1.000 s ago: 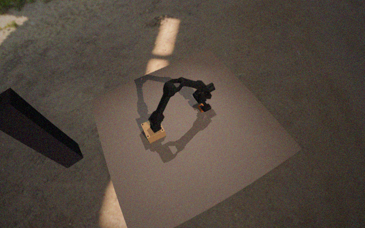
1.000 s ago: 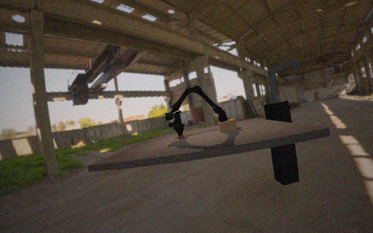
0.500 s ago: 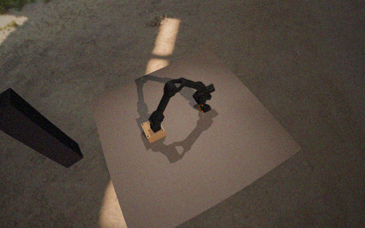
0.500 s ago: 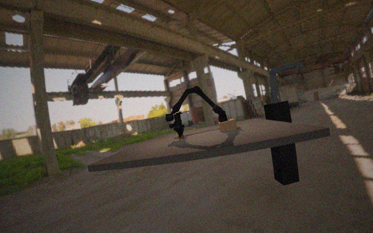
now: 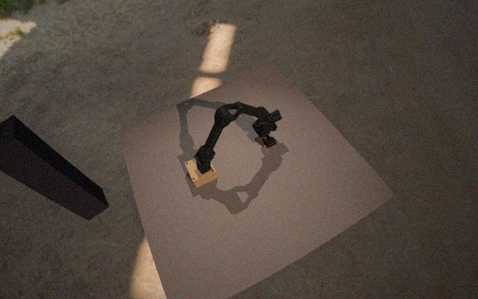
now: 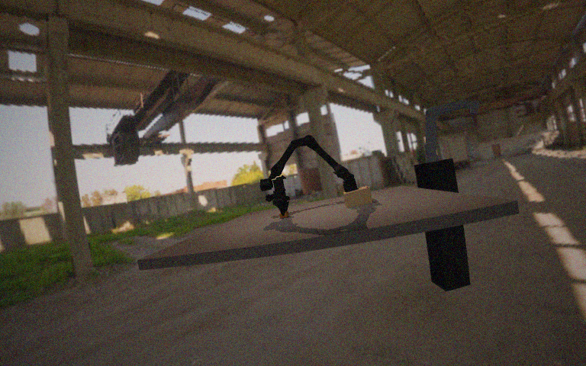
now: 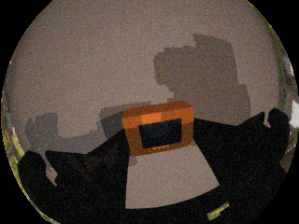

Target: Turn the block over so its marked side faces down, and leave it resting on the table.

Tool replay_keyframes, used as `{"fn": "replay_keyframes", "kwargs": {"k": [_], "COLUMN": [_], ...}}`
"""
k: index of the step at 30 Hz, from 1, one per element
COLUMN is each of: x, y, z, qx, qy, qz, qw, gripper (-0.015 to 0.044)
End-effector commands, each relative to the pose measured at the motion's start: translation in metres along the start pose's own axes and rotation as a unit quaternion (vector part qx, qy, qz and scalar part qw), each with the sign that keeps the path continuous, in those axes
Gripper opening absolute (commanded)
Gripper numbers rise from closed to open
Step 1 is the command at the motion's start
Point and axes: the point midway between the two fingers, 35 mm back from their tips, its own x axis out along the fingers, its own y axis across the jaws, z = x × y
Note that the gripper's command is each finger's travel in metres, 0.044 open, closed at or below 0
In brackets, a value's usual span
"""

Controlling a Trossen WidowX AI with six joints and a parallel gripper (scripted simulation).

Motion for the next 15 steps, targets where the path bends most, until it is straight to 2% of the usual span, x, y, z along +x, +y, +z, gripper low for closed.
{"fn": "replay_keyframes", "kwargs": {"k": [1, 2, 8, 15], "x": [0.000, 0.000, -0.028, -0.027], "y": [0.000, 0.000, 0.000, 0.000], "z": [0.000, 0.000, 0.000, 0.001], "qx": [-0.003, -0.003, -0.003, -0.003], "qy": [0.000, 0.000, 0.000, -0.019], "qz": [-0.001, -0.001, -0.001, -0.002], "qw": [1.000, 1.000, 1.000, 1.000], "gripper": [0.0169, 0.0162, 0.0005, 0.0000]}}
